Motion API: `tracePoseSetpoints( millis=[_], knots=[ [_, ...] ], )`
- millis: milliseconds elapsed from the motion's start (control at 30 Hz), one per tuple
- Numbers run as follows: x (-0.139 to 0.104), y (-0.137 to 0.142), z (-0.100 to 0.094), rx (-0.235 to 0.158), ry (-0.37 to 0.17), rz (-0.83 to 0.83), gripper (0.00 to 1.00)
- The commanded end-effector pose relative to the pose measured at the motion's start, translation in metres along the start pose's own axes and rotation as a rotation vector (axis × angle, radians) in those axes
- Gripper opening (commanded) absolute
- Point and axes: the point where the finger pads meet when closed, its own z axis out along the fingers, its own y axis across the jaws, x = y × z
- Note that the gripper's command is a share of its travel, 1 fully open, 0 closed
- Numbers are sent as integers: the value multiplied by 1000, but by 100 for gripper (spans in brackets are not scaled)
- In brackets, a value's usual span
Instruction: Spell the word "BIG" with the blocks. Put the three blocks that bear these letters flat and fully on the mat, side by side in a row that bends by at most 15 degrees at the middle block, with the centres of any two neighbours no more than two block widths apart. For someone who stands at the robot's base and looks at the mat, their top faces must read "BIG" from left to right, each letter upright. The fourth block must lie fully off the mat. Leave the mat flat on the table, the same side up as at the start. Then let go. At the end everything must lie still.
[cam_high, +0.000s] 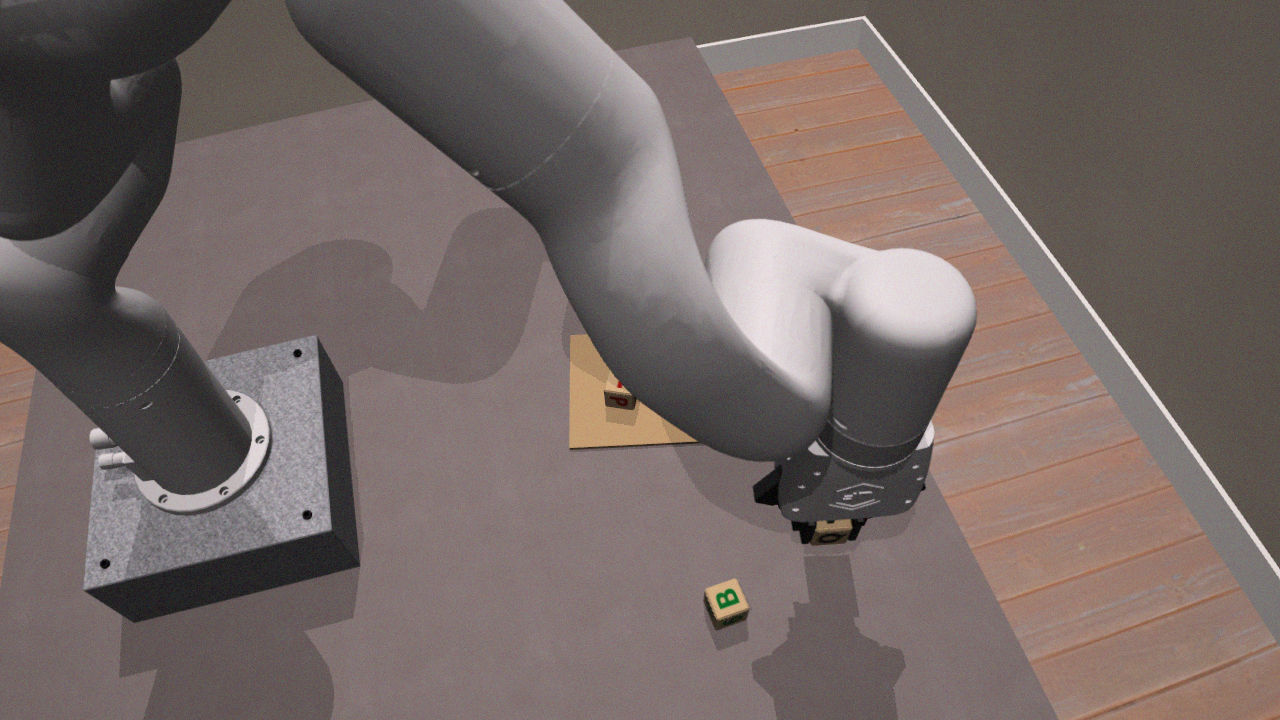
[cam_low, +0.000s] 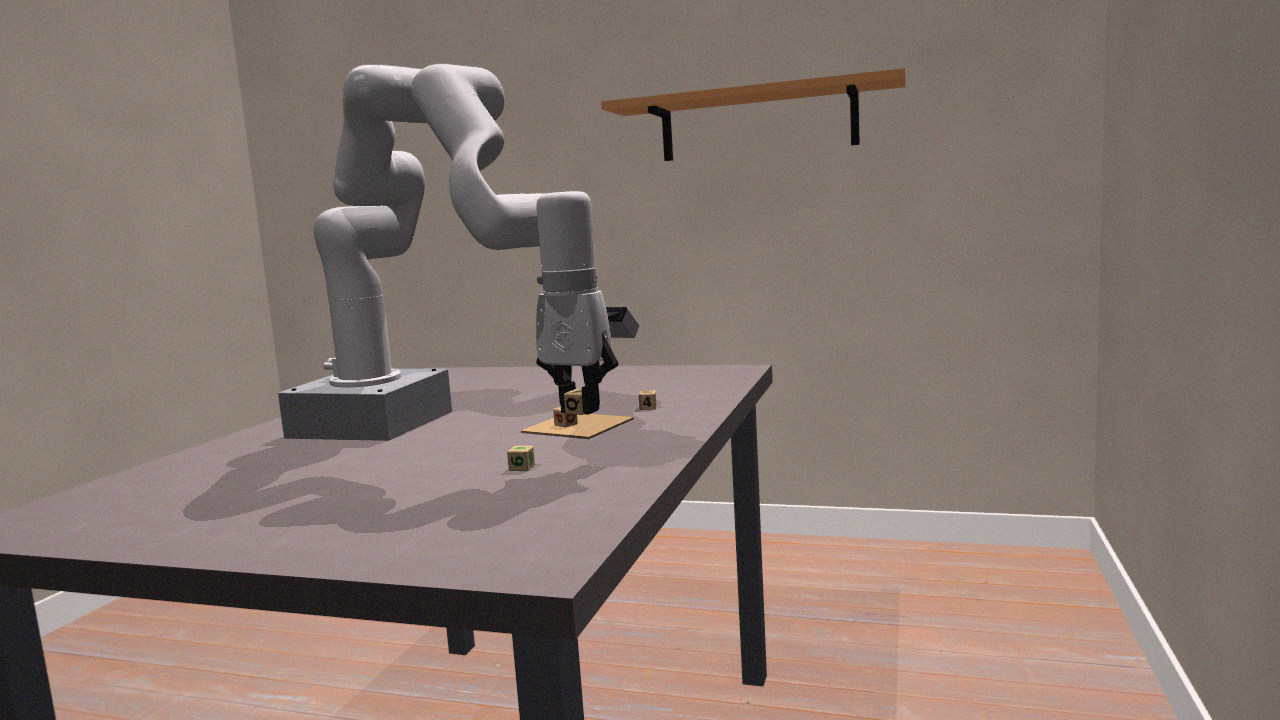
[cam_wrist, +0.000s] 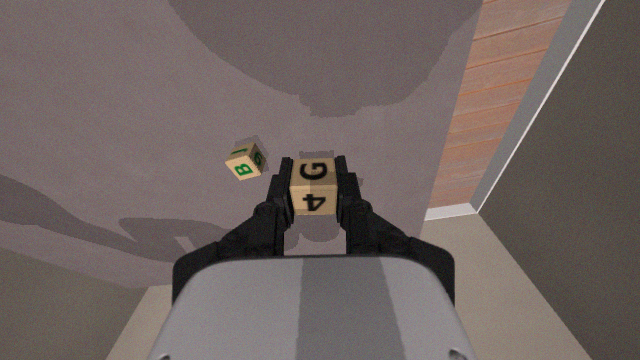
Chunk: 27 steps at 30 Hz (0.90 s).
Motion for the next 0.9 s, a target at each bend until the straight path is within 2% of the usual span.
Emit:
tracePoseSetpoints(
  millis=[0, 133, 200, 233, 700, 767, 800, 867],
  knots=[
    [0, 1, 0, -5, -1, 139, 27],
    [0, 1, 1, -5, 0, 261, 27],
    [0, 1, 1, -5, 0, 261, 27],
    [0, 1, 2, -5, 0, 344, 27],
    [0, 1, 7, -5, 1, 744, 27],
    [0, 1, 7, -5, 1, 744, 27],
    [0, 1, 8, -5, 1, 820, 27],
    [0, 1, 9, -5, 1, 866, 27]
  ],
)
